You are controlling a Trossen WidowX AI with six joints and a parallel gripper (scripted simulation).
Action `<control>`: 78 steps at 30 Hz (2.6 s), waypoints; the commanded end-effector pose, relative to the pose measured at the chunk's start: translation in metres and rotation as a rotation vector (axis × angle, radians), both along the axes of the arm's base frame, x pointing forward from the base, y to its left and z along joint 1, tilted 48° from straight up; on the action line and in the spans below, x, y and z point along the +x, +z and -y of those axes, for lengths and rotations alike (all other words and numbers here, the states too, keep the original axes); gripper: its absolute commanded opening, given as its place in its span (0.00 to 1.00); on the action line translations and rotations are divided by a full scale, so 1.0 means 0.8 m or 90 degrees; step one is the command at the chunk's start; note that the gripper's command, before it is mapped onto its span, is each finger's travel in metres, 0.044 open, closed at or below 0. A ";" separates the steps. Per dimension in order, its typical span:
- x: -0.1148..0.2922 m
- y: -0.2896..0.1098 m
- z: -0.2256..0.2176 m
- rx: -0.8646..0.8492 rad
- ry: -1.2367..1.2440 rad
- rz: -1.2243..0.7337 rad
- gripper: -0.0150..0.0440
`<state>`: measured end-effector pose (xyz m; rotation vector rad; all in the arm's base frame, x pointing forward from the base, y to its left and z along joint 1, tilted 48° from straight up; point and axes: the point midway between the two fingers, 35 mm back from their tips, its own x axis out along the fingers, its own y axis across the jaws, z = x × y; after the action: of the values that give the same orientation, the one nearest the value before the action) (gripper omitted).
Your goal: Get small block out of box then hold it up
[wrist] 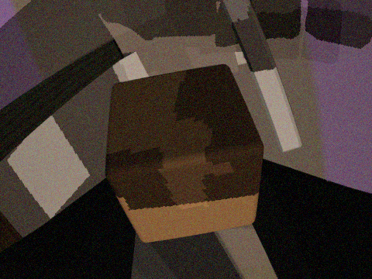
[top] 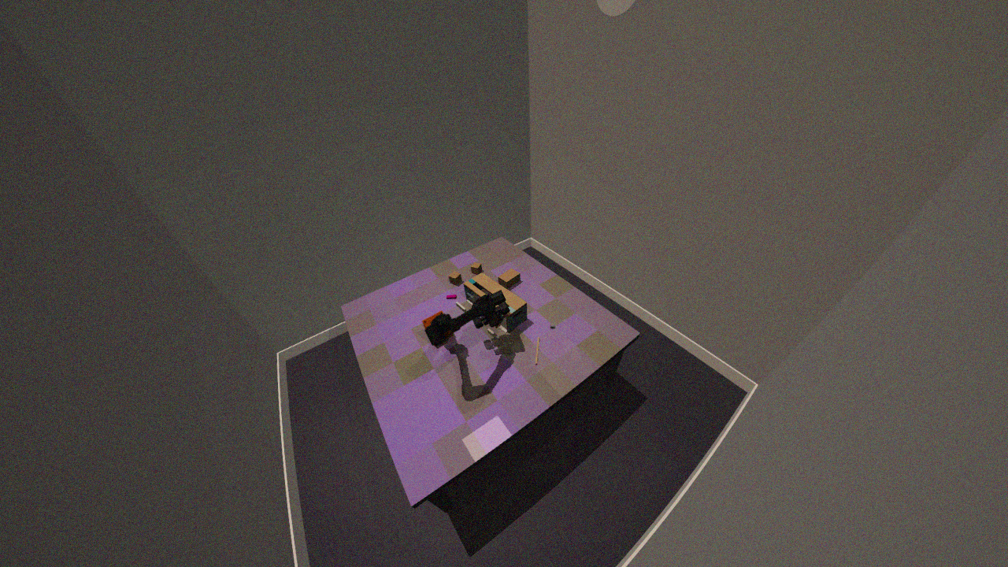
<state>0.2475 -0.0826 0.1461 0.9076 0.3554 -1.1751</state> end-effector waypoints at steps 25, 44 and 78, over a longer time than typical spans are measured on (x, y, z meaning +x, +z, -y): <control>-0.014 -0.003 -0.032 -0.314 0.504 -0.549 0.25; -0.024 0.001 -0.052 -0.522 0.840 -0.933 0.25; -0.035 0.022 -0.088 -0.848 1.364 -1.708 0.25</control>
<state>0.2183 -0.0166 0.1595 2.9219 -1.9161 -0.6227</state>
